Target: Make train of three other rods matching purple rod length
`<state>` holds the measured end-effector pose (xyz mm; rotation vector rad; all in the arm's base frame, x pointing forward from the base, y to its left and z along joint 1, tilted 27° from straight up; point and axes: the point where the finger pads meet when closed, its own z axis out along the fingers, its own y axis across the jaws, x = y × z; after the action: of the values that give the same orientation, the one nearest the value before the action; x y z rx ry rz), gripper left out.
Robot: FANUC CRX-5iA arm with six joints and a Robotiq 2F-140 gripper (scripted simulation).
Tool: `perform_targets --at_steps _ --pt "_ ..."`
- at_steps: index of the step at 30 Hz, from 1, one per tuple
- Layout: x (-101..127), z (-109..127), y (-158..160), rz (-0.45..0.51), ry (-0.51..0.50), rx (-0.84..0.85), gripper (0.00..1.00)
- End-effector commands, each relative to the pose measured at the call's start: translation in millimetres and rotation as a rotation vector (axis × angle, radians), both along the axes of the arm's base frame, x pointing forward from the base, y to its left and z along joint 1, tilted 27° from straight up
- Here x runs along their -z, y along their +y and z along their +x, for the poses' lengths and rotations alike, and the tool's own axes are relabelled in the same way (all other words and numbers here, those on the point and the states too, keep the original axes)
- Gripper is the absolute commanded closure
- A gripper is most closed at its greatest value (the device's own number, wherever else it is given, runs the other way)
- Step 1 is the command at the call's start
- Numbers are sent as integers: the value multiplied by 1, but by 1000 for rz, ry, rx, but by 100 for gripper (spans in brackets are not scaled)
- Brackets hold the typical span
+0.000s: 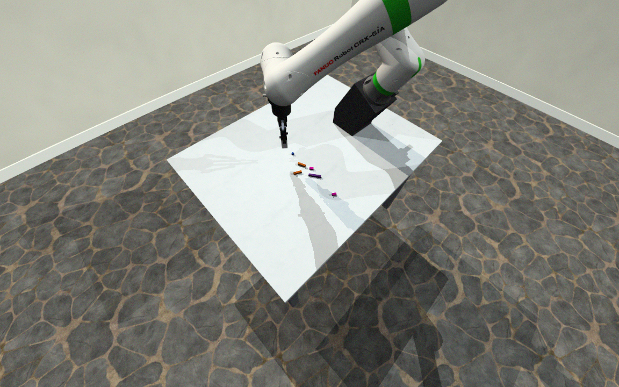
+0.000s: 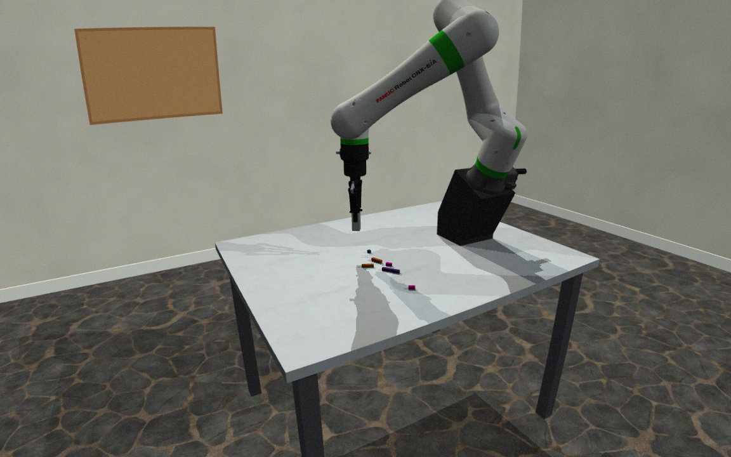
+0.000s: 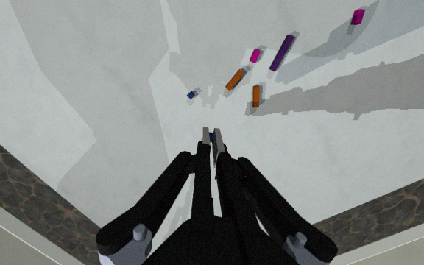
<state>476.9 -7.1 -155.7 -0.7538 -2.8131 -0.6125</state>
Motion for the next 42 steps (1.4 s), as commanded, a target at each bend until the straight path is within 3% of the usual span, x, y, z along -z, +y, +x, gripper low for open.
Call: perform_targets --at_steps 1,21,36,42 --pt "2 -1 -5 21 -17 -24 97" --pt "12 -2 -1 20 -19 -28 97" --pt "67 -4 25 20 -19 -28 97" --pt "77 -4 29 20 -19 -28 97"
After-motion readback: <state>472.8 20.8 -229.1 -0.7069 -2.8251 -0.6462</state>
